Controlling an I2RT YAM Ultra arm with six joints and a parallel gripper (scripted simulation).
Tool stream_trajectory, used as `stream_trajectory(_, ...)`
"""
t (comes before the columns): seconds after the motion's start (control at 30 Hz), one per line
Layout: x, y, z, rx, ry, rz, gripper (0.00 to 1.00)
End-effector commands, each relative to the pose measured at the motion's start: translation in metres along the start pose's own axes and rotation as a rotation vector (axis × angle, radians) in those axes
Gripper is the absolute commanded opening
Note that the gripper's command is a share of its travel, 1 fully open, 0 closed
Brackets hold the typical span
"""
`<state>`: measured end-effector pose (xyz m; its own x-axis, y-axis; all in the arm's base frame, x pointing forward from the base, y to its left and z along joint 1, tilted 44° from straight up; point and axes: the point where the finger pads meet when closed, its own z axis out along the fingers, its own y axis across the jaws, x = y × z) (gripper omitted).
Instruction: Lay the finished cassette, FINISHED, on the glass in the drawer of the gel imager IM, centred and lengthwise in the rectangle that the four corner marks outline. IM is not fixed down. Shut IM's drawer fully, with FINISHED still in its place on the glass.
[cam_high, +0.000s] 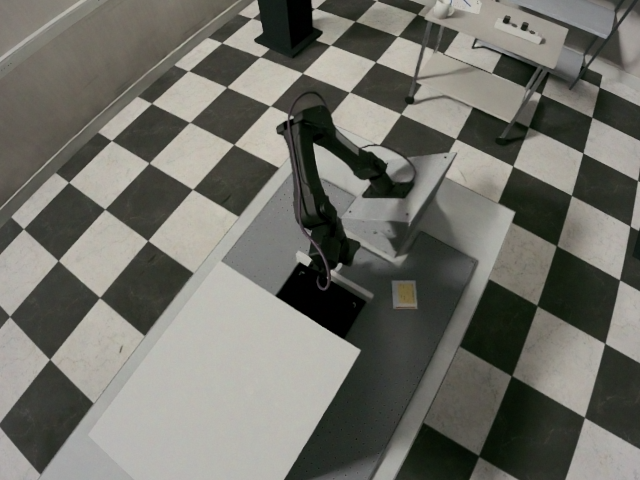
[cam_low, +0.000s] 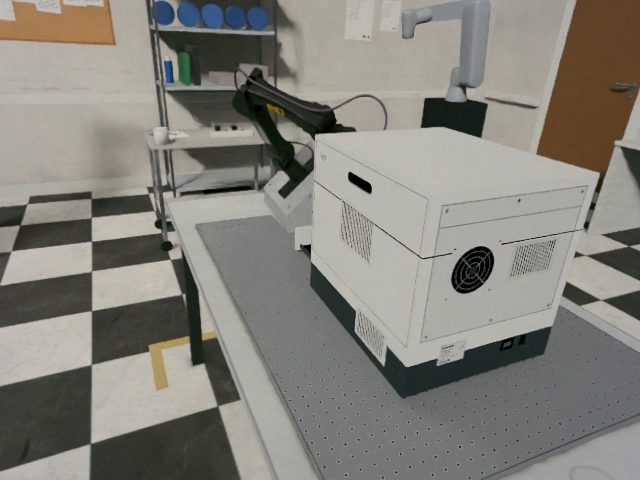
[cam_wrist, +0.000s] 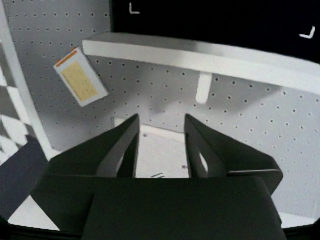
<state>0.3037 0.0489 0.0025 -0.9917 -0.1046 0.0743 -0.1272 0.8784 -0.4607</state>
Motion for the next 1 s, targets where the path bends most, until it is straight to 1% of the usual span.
stream_trajectory(0.0, 0.021, -0.007, 0.004, 0.140, 0.046, 0.034, 0.35)
stream_trajectory(0.03, 0.026, -0.007, 0.003, 0.174, 0.044, 0.034, 0.35)
stream_trajectory(0.07, 0.025, -0.007, 0.002, 0.204, 0.039, 0.036, 0.35)
stream_trajectory(0.13, 0.034, -0.009, -0.001, 0.273, 0.028, 0.032, 0.35)
stream_trajectory(0.17, 0.028, -0.008, -0.004, 0.297, 0.007, 0.040, 0.35)
stream_trajectory(0.2, 0.021, -0.006, -0.009, 0.286, -0.010, 0.052, 0.35)
stream_trajectory(0.3, 0.021, -0.006, -0.009, 0.286, -0.010, 0.052, 0.35)
stream_trajectory(0.37, 0.021, -0.010, -0.007, 0.286, -0.001, 0.065, 0.35)
stream_trajectory(0.43, 0.020, -0.008, -0.013, 0.278, -0.022, 0.064, 0.35)
stream_trajectory(0.47, 0.020, -0.008, -0.013, 0.278, -0.024, 0.062, 0.35)
stream_trajectory(0.97, 0.020, -0.008, -0.013, 0.278, -0.024, 0.062, 0.35)
